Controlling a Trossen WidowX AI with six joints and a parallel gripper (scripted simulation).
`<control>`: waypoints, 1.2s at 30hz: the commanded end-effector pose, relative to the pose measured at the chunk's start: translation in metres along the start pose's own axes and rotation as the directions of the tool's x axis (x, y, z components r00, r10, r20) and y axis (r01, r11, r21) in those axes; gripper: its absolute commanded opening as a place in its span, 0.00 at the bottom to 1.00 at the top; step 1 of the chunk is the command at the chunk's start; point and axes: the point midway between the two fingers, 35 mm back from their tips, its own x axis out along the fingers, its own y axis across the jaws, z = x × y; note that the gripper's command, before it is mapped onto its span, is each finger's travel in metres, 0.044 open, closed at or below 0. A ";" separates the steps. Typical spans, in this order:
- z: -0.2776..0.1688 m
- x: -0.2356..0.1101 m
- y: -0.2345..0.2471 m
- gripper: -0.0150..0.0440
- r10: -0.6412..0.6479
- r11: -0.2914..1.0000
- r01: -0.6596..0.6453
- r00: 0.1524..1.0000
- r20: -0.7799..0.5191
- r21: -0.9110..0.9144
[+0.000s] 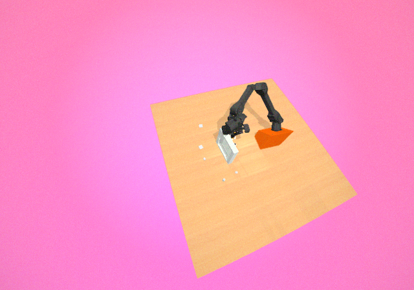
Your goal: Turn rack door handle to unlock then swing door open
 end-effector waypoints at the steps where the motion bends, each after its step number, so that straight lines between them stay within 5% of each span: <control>1: 0.000 0.001 0.001 0.30 0.001 0.999 -0.001 1.000 -0.003 0.053; 7: 0.000 0.001 0.001 0.30 0.001 0.999 -0.001 1.000 -0.003 0.053; 18: 0.000 0.001 0.001 0.76 0.001 0.999 -0.001 1.000 -0.003 0.053; 27: 0.000 0.001 0.001 0.76 0.001 0.950 -0.002 1.000 -0.003 -0.312; 36: 0.000 0.001 0.001 0.76 0.001 0.722 -0.003 1.000 -0.003 -0.691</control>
